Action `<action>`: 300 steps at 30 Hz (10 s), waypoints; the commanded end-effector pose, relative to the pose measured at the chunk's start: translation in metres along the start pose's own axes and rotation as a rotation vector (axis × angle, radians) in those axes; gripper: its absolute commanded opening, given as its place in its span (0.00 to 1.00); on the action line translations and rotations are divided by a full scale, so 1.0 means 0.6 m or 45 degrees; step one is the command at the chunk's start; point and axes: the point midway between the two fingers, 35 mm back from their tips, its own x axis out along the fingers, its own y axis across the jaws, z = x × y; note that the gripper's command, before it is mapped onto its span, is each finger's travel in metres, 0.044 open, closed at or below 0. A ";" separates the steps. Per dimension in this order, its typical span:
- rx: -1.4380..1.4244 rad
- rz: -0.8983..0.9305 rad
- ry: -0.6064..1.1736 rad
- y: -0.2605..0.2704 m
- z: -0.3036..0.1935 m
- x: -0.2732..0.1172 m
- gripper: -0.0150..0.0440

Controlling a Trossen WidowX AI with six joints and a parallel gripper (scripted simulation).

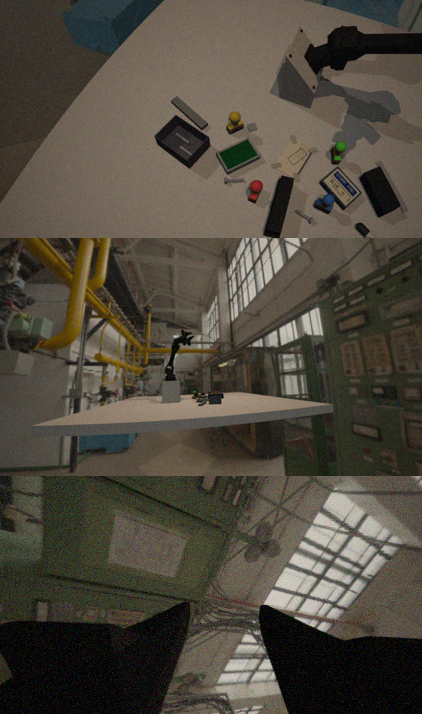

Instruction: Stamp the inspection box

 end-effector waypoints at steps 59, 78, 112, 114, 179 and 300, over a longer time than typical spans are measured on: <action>1.489 2.297 1.587 0.830 0.043 -0.317 0.63; 1.486 2.292 1.587 0.877 0.058 -0.336 0.63; 1.490 2.296 1.578 0.922 0.076 -0.361 0.42; 1.490 2.296 1.578 0.922 0.076 -0.361 0.40; 1.478 2.278 1.583 0.884 0.060 -0.338 0.25; 1.451 2.241 1.595 0.938 -0.167 -0.177 0.25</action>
